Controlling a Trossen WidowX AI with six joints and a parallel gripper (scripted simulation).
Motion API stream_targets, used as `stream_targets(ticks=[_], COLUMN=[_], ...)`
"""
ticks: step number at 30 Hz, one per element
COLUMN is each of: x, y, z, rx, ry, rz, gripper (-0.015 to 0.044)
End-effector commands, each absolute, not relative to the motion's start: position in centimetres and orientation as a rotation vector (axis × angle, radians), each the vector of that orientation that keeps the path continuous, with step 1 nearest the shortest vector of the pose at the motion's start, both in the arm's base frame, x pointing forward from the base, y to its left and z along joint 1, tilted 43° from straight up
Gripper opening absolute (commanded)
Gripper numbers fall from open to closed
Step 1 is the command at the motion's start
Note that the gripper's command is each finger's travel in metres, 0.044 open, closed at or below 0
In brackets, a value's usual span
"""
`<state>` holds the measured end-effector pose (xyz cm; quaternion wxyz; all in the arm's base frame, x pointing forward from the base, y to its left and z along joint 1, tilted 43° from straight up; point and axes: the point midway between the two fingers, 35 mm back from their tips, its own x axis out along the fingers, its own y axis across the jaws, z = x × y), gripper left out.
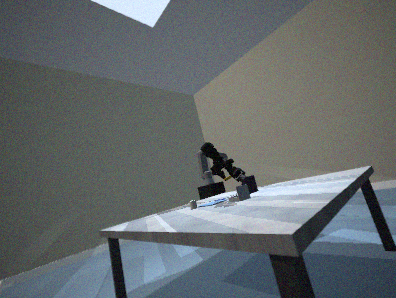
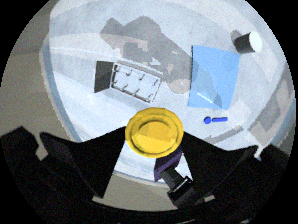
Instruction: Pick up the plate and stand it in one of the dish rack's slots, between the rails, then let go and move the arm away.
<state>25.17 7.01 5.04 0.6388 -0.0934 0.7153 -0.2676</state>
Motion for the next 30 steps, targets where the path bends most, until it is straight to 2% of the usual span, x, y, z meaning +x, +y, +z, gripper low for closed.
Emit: stream_targets(ticks=[1,15,30], x=[25.1,24.9,25.0], y=[6.7,5.5,4.4], z=[4.3,1.3,-1.0], rx=[-0.198,-0.158,-0.141], ry=[1.684,1.789,1.71], rz=[-0.517,-0.128,0.304], gripper=[0.0,0.0,0.0])
